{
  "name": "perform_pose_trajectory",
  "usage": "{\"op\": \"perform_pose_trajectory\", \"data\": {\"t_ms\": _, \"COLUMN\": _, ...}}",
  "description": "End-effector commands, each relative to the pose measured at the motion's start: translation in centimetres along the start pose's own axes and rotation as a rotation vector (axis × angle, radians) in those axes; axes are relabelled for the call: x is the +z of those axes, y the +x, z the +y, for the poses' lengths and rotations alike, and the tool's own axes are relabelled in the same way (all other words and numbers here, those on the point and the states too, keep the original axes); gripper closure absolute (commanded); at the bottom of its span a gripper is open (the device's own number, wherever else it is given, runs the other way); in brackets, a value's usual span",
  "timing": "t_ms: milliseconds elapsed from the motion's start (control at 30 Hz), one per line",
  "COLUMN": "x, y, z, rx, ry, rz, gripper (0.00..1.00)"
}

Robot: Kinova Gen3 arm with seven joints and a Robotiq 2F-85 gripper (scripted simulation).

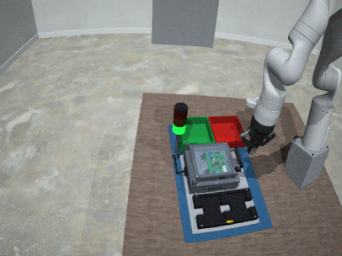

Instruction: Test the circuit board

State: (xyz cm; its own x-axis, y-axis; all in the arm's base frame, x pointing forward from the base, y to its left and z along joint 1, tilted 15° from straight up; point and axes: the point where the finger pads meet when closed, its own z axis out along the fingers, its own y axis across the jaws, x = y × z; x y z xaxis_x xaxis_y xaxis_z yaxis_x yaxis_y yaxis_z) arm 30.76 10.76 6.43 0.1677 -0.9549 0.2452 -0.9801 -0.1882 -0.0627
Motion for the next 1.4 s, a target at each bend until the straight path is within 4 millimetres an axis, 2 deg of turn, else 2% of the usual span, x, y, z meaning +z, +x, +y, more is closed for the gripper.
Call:
{"op": "perform_pose_trajectory", "data": {"t_ms": 0, "x": 0.1, "y": -0.1, "z": 0.0, "rx": -0.002, "ry": 0.001, "rz": 0.0, "gripper": 1.0}}
{"op": "perform_pose_trajectory", "data": {"t_ms": 133, "x": 0.8, "y": -0.1, "z": 0.0, "rx": -0.002, "ry": 0.001, "rz": 0.0, "gripper": 1.0}}
{"op": "perform_pose_trajectory", "data": {"t_ms": 400, "x": 4.1, "y": -0.1, "z": 0.0, "rx": -0.002, "ry": 0.001, "rz": 0.0, "gripper": 1.0}}
{"op": "perform_pose_trajectory", "data": {"t_ms": 467, "x": 4.1, "y": -0.1, "z": 0.0, "rx": -0.002, "ry": 0.001, "rz": 0.0, "gripper": 1.0}}
{"op": "perform_pose_trajectory", "data": {"t_ms": 733, "x": 6.7, "y": 0.0, "z": 0.0, "rx": -0.002, "ry": 0.001, "rz": 0.0, "gripper": 1.0}}
{"op": "perform_pose_trajectory", "data": {"t_ms": 1367, "x": 7.0, "y": 0.0, "z": 0.0, "rx": -0.002, "ry": 0.001, "rz": 0.0, "gripper": 1.0}}
